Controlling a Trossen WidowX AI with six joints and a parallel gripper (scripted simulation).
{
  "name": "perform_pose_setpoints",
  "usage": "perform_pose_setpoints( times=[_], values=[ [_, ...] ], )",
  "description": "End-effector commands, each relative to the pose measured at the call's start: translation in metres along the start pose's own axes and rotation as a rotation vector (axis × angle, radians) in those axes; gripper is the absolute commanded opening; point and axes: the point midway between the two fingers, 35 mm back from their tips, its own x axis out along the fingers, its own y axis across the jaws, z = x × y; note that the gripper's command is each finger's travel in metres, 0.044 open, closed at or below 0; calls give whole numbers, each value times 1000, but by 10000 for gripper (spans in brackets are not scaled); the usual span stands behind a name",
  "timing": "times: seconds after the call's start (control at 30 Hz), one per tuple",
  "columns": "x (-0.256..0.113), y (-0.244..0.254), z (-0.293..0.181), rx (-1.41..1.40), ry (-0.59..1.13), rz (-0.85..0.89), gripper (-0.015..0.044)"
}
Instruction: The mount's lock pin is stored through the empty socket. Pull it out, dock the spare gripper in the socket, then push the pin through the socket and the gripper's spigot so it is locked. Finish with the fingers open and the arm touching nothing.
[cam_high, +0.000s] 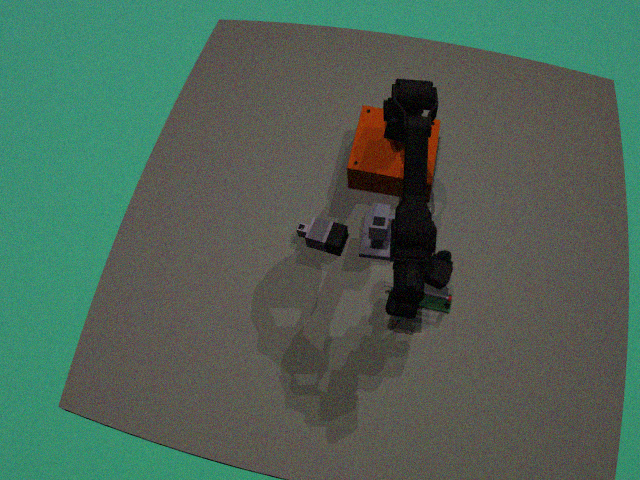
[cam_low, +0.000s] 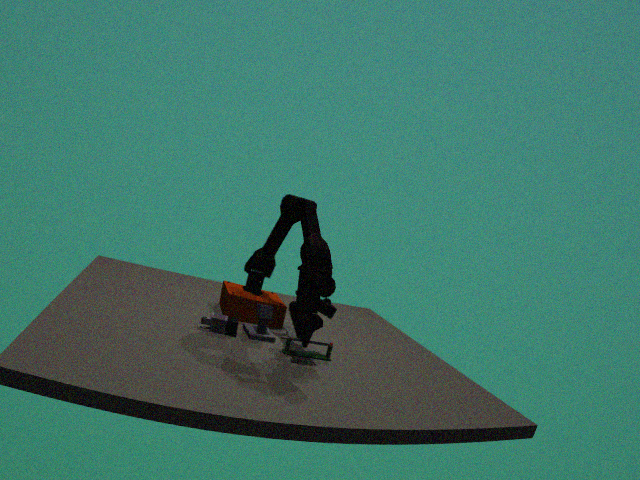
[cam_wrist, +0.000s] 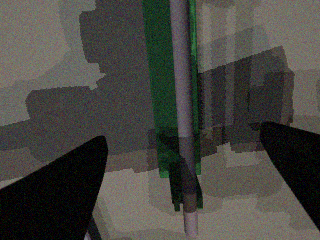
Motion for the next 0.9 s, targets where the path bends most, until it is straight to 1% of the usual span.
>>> perform_pose_setpoints(
  times=[0.0,0.87],
  values=[
    [-10,0,1,0,0,0,440],
    [-77,-4,10,5,-1,-8,440]
  ],
)
